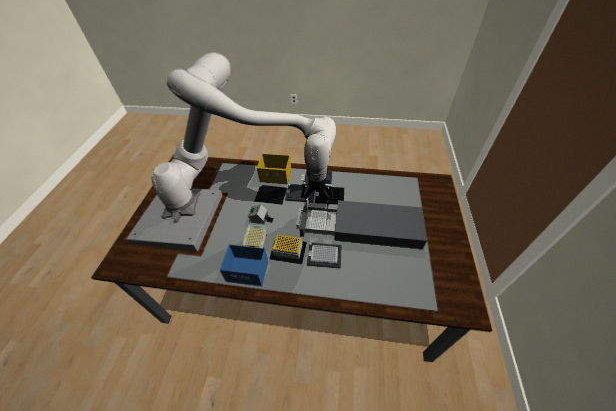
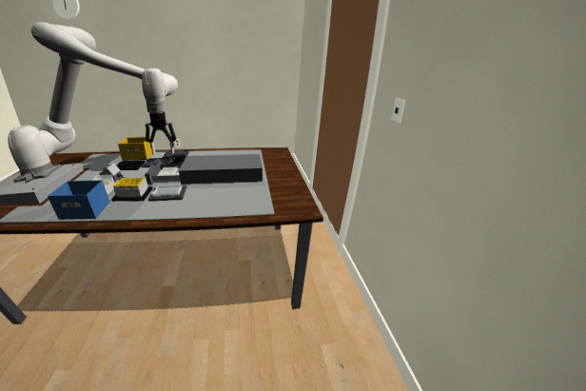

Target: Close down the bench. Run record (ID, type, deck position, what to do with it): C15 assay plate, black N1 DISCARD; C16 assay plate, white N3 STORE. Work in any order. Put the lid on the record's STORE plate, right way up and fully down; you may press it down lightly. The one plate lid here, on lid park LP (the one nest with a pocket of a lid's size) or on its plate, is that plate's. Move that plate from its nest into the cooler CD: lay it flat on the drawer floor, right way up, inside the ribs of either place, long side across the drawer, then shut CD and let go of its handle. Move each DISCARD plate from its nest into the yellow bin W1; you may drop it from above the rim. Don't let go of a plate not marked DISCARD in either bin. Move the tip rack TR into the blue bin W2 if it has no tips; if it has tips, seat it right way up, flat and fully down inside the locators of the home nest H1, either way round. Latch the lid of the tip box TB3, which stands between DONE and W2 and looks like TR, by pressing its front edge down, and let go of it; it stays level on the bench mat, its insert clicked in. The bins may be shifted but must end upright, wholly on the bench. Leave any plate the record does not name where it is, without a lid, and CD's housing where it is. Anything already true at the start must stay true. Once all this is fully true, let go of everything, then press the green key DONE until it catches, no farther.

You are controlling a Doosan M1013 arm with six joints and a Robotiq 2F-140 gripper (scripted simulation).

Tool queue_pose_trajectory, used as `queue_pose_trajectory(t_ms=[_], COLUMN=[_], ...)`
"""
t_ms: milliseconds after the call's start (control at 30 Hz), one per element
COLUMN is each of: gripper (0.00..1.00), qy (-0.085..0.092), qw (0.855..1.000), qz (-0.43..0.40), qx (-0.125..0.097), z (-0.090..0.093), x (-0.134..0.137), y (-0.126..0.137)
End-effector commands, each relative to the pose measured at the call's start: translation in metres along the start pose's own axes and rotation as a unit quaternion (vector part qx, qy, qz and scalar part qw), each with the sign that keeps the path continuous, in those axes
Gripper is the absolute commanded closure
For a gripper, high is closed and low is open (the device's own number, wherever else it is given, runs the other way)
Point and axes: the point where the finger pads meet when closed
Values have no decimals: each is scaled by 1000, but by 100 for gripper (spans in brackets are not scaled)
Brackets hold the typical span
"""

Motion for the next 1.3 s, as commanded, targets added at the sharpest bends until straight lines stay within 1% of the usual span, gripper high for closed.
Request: queue_pose_trajectory(t_ms=[0, 500, 567, 833, 867, 1067, 1133, 1267], gripper=[34, 41, 41, 45, 100, 100, 100, 100], qy=[0, 0, 0, 0, 0, 0, 0, 0], qw=[1000, 1000, 1000, 1000, 1000, 1000, 1000, 1000], qz=[0, 0, 0, 0, 0, 0, 0, 0], qx=[0, 0, 0, 0, 0, 0, 0, 0], z=[0, 14, 14, 22, 23, 29, 29, 33], x=[-1, -57, -57, -88, -91, -114, -114, -129], y=[0, 14, 14, 22, 23, 28, 28, 32])
Point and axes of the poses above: the point where the finger pads meet when closed, its own z axis out along the fingers, its own x axis across the jaws, y = z × x, and after that the axes turned 14 degrees about z, right-handed
